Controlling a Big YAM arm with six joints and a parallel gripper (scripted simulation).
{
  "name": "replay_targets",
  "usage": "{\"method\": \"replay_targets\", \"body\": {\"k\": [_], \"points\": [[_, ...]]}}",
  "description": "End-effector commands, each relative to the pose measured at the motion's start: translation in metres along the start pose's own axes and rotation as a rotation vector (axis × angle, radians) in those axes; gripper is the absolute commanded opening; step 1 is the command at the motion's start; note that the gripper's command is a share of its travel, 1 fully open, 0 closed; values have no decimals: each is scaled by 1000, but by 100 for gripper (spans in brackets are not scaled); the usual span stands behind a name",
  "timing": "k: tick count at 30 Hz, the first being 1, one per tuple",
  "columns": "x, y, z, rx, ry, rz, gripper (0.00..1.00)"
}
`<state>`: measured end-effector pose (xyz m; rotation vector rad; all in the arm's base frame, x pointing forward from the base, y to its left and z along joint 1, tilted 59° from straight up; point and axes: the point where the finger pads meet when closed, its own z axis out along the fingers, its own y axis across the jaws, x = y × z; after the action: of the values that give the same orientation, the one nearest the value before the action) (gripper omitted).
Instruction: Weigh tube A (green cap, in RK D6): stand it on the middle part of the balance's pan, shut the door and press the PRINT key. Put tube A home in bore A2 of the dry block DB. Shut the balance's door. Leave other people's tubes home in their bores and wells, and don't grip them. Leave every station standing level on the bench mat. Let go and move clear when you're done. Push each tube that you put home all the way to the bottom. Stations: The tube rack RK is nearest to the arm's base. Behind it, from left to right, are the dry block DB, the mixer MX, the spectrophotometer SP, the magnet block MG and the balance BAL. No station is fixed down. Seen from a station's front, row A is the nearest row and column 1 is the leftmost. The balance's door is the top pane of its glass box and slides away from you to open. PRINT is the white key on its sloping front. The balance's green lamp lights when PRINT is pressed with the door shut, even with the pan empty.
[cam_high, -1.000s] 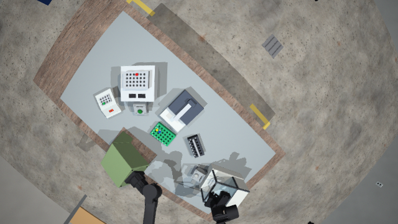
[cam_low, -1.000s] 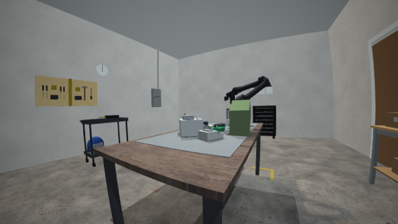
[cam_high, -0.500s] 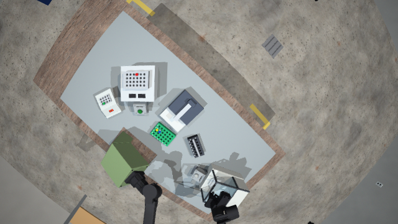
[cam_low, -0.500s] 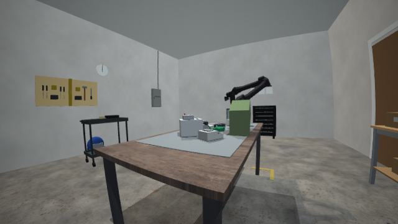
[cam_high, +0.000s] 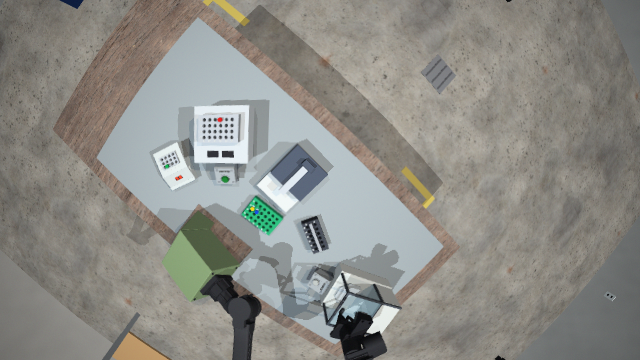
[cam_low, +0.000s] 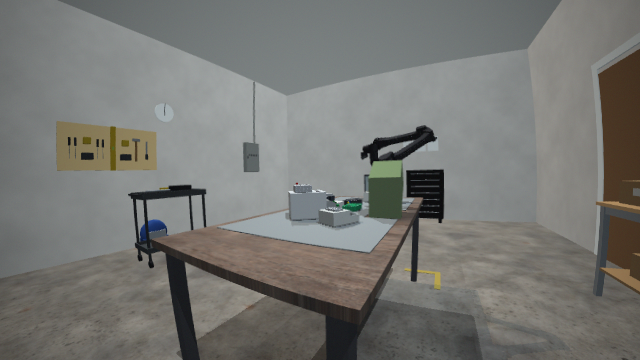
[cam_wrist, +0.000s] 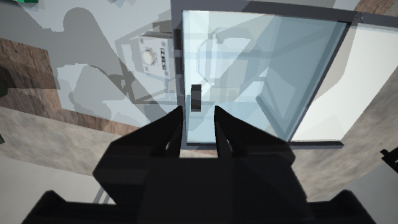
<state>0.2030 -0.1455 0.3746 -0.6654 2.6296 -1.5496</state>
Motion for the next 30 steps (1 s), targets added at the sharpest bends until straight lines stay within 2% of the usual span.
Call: {"method": "replay_targets", "body": {"k": [1, 6, 30], "points": [[-3, -11, -13, 8, -14, 37, 30], [-3, -10, -19, 7, -14, 37, 30], [0, -5, -14, 4, -8, 35, 30]]}}
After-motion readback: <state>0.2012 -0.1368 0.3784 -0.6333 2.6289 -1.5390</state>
